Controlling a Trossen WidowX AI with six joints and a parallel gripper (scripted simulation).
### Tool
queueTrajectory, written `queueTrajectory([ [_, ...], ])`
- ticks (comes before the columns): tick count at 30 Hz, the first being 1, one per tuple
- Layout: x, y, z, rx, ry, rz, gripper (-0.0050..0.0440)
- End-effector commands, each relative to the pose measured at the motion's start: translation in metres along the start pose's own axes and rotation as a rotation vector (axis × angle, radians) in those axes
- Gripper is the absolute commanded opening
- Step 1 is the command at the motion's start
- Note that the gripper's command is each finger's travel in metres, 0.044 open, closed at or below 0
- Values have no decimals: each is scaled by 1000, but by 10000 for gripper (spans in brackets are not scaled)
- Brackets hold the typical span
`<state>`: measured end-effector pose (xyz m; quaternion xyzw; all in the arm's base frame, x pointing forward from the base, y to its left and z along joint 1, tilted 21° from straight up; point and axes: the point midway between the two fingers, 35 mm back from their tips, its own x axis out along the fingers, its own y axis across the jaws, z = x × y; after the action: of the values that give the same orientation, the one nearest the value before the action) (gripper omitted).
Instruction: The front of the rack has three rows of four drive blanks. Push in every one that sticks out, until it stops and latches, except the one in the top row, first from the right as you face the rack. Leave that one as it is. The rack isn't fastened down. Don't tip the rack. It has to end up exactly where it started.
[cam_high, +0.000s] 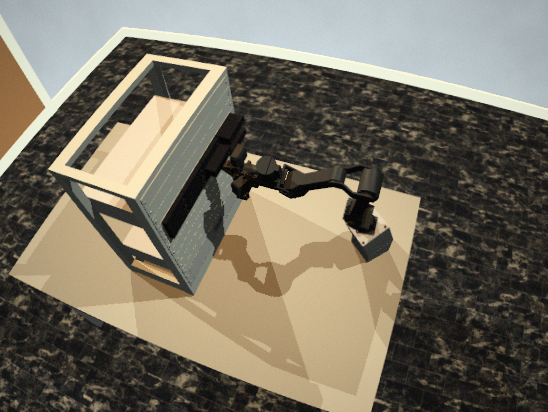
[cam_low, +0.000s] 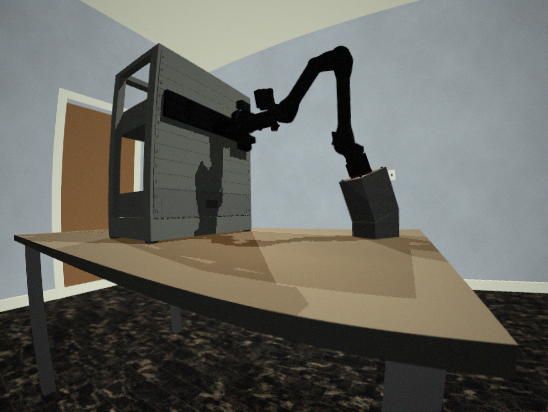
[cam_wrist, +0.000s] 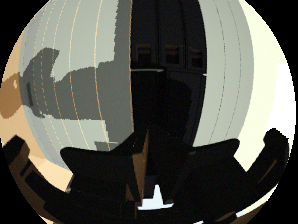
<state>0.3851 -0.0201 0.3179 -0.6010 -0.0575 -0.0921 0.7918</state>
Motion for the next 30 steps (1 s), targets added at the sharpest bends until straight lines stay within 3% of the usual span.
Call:
queueTrajectory([
  [1, -21, -12, 3, 2, -8, -29, 0],
  [6, -45, -12, 3, 2, -8, -29, 0],
  [14, -63, -11, 3, 2, -8, -29, 0],
  [30, -76, -28, 0, 2, -8, -29, 0],
])
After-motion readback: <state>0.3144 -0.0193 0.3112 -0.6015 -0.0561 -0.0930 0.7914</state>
